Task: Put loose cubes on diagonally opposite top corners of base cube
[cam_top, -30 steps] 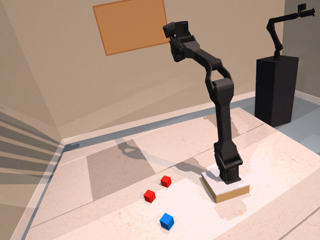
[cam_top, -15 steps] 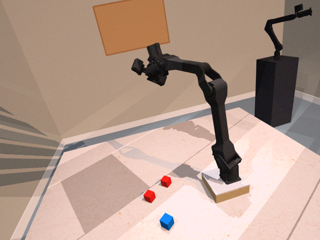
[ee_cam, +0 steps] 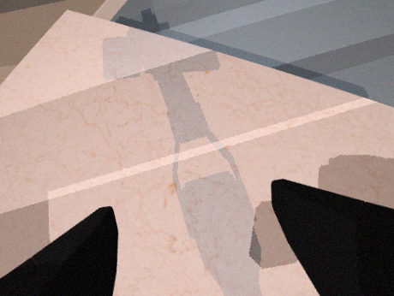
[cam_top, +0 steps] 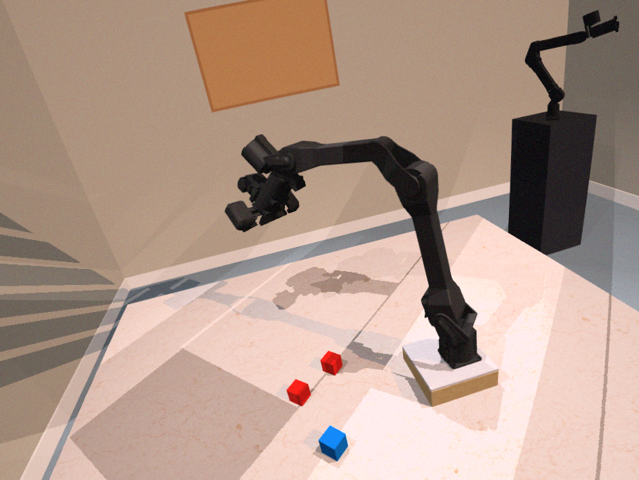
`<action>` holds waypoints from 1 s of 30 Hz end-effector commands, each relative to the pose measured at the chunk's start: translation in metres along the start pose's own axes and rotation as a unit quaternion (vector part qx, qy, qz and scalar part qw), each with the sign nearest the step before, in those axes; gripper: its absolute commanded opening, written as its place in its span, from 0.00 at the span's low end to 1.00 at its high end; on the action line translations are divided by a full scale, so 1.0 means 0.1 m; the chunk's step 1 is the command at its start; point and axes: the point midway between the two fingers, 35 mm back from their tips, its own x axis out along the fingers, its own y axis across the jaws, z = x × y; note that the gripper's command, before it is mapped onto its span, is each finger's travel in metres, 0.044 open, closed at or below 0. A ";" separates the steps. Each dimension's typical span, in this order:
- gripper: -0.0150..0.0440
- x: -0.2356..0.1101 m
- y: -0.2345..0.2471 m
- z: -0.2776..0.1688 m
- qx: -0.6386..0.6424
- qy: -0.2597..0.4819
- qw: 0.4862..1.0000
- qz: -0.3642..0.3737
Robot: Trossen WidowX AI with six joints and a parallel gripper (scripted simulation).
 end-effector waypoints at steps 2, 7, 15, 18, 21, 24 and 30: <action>0.70 0.08 0.42 -0.47 -0.132 0.074 0.988 0.031; 0.70 0.08 0.82 -1.00 -0.273 0.144 0.948 0.074; 0.70 -0.10 1.30 -1.84 -0.487 0.234 0.827 0.153; 0.70 -0.21 1.42 -2.15 -0.560 0.260 0.765 0.184; 0.70 -0.34 1.51 -2.45 -0.627 0.283 0.693 0.215; 0.70 -0.47 1.56 -2.69 -0.680 0.300 0.624 0.242; 0.70 -0.54 1.58 -2.81 -0.704 0.308 0.587 0.255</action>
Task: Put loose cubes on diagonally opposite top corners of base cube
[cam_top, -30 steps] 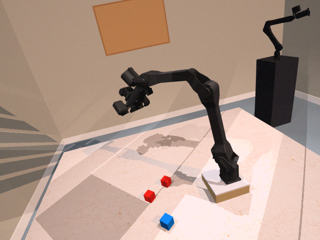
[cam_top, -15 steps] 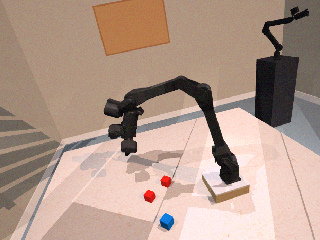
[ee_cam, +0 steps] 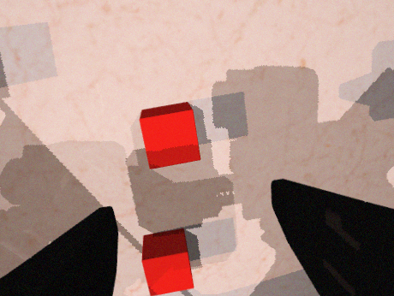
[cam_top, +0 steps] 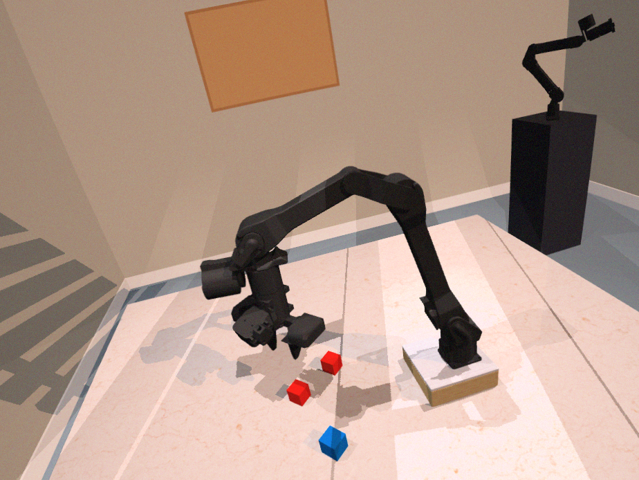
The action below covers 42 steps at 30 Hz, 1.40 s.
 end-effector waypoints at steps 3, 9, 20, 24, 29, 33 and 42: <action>0.70 0.02 0.04 -0.02 -0.017 0.008 1.000 0.005; 0.70 0.50 0.04 -0.02 -0.017 0.008 1.000 0.005; 0.70 0.78 0.05 -0.03 -0.017 0.008 1.000 0.005; 0.70 0.84 0.05 -0.03 -0.017 0.008 1.000 0.005; 0.70 0.92 0.05 -0.03 -0.017 0.008 1.000 0.005; 0.70 0.99 0.05 -0.03 -0.017 0.008 1.000 0.005; 0.70 1.11 0.05 -0.04 -0.017 0.008 1.000 0.005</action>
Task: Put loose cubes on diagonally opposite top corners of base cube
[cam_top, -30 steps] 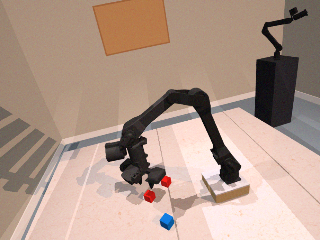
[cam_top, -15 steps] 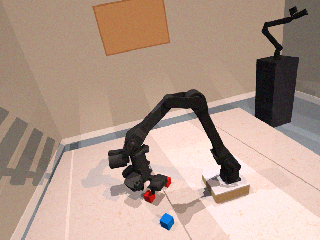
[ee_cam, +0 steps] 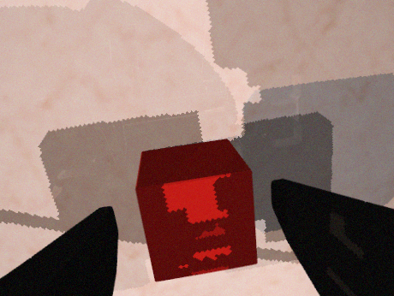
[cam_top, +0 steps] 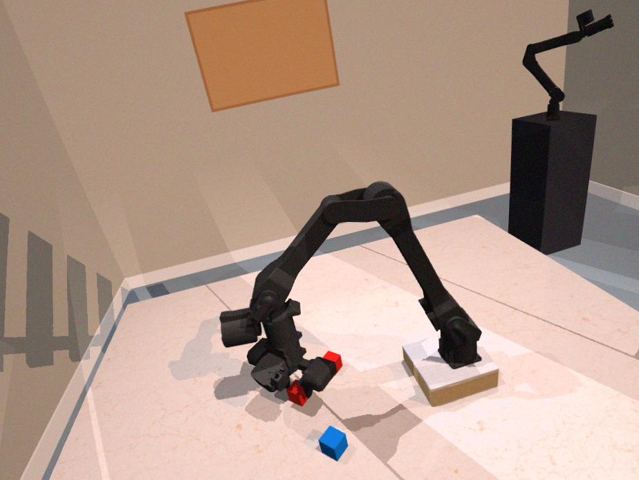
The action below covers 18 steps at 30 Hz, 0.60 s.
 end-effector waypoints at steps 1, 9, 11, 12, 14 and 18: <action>0.66 0.03 0.00 -0.01 -0.002 0.001 1.000 -0.002; 0.43 0.03 0.00 -0.01 -0.002 0.001 1.000 -0.002; 0.43 0.02 0.00 0.01 -0.006 0.000 1.000 -0.004; 0.43 0.00 0.00 0.03 -0.010 -0.002 1.000 -0.008; 0.43 -0.04 0.00 0.08 -0.022 -0.007 1.000 -0.016; 0.43 -0.12 -0.01 0.10 -0.024 -0.008 1.000 -0.017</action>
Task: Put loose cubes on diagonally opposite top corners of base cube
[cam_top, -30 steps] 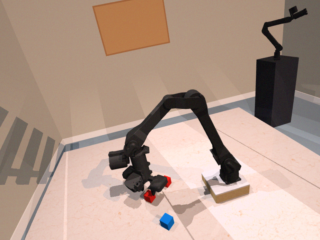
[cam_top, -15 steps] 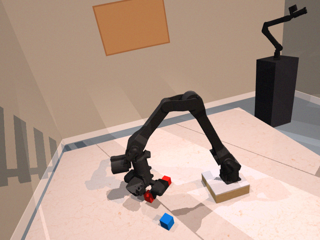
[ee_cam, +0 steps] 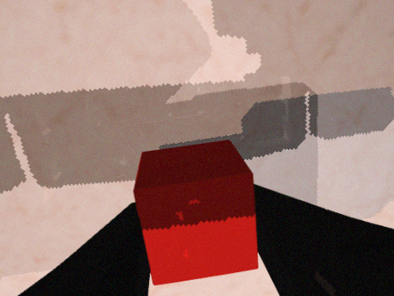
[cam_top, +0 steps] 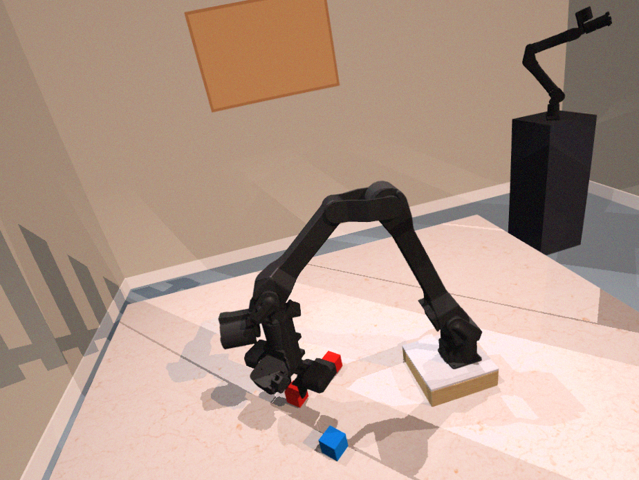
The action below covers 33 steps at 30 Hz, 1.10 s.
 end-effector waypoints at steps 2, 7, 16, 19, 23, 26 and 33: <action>0.43 -0.12 -0.04 0.02 -0.004 -0.002 1.000 -0.007; 0.43 -0.22 -0.05 0.02 -0.001 -0.002 1.000 -0.006; 0.43 -0.39 -0.06 0.02 0.003 0.000 1.000 -0.003; 0.43 -0.45 -0.06 0.01 0.004 0.000 1.000 -0.002; 0.43 -0.53 -0.06 0.01 0.006 0.001 1.000 0.000; 0.43 -0.59 -0.06 0.00 0.007 0.002 1.000 0.001; 0.43 -0.73 -0.06 -0.02 0.010 0.003 1.000 0.003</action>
